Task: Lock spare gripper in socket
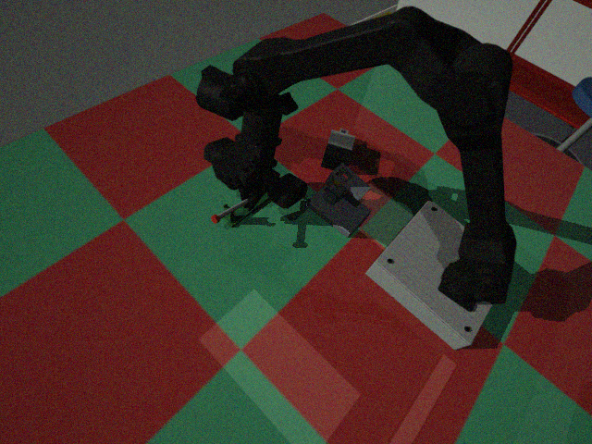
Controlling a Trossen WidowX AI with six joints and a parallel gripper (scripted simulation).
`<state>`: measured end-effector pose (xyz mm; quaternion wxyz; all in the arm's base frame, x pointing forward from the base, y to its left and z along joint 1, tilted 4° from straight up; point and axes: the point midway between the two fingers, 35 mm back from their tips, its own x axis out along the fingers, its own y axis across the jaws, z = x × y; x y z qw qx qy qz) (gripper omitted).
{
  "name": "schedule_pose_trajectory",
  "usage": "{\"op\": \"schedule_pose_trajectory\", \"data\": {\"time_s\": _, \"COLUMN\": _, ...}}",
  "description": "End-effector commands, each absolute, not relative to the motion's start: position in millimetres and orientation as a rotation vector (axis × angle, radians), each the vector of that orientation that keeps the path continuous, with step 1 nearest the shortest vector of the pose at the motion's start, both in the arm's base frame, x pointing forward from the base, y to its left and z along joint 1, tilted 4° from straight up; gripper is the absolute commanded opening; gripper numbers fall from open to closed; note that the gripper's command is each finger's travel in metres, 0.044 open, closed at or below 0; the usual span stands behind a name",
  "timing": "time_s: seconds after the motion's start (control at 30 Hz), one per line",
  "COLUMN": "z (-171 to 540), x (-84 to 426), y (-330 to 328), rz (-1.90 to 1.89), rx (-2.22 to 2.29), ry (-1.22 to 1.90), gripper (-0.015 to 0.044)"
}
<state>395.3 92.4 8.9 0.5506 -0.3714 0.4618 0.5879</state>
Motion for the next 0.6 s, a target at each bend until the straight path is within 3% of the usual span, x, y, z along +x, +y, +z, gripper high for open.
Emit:
{"op": "schedule_pose_trajectory", "data": {"time_s": 0.0, "z": 12, "x": 398, "y": 86, "rz": 1.387, "rx": -0.875, "ry": 1.096, "gripper": 0.0}}
{"op": "schedule_pose_trajectory", "data": {"time_s": 0.57, "z": 39, "x": 409, "y": 42, "rz": 1.356, "rx": -0.84, "ry": 1.122, "gripper": 0.0}}
